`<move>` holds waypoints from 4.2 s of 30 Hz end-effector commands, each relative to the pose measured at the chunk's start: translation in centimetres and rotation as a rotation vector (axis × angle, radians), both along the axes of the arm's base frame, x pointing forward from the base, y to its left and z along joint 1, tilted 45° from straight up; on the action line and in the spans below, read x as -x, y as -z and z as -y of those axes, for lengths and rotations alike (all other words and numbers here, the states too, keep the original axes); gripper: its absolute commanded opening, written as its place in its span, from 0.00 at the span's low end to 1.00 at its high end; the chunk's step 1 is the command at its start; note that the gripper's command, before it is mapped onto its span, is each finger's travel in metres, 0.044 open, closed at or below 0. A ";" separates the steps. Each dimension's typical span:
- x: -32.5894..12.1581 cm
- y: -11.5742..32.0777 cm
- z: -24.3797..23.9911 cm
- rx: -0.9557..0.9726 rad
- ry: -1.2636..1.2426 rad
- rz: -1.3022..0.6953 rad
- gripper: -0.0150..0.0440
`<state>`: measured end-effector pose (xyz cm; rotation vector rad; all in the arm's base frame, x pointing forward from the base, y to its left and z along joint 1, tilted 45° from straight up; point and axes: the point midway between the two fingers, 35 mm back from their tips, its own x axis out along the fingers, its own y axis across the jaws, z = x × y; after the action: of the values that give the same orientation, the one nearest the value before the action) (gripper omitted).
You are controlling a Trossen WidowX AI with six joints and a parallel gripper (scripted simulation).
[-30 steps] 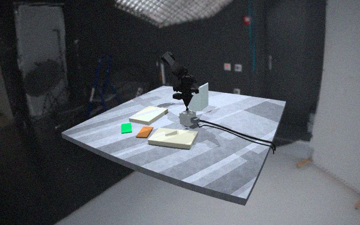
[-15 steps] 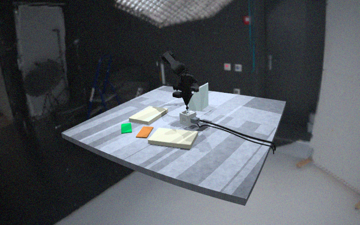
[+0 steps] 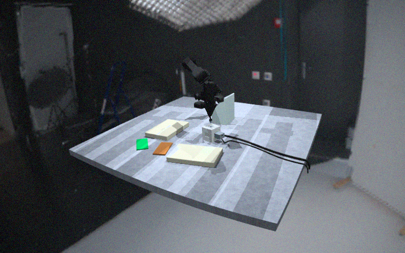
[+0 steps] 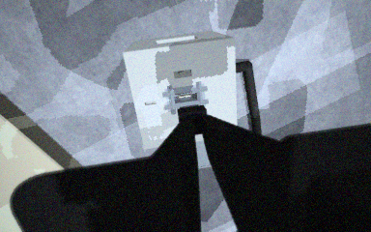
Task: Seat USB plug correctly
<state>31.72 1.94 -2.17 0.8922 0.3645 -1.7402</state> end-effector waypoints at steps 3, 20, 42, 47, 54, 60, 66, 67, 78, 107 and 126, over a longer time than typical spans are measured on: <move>0.0 0.0 0.0 -0.008 -0.042 -0.042 0.25; 0.1 0.0 0.1 -0.063 -0.367 -0.351 0.25; 0.1 0.0 0.1 -0.134 -0.781 -0.745 0.25; 0.1 0.0 0.1 -0.151 -0.875 -0.834 0.25; 0.1 0.0 0.1 -0.173 -1.007 -0.959 0.25; 0.1 0.0 0.1 -0.193 -1.120 -1.067 0.25; 0.1 0.0 0.1 -0.213 -1.233 -1.174 0.25; 0.1 0.0 0.1 -0.216 -1.252 -1.192 0.25; 0.1 0.0 0.1 -0.252 -1.459 -1.389 0.25; 0.1 0.0 0.1 -0.346 -2.005 -1.908 0.25; 0.1 0.0 0.1 -0.390 -2.259 -2.149 0.25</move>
<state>31.67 1.88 -2.19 -1.3823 1.8775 0.3745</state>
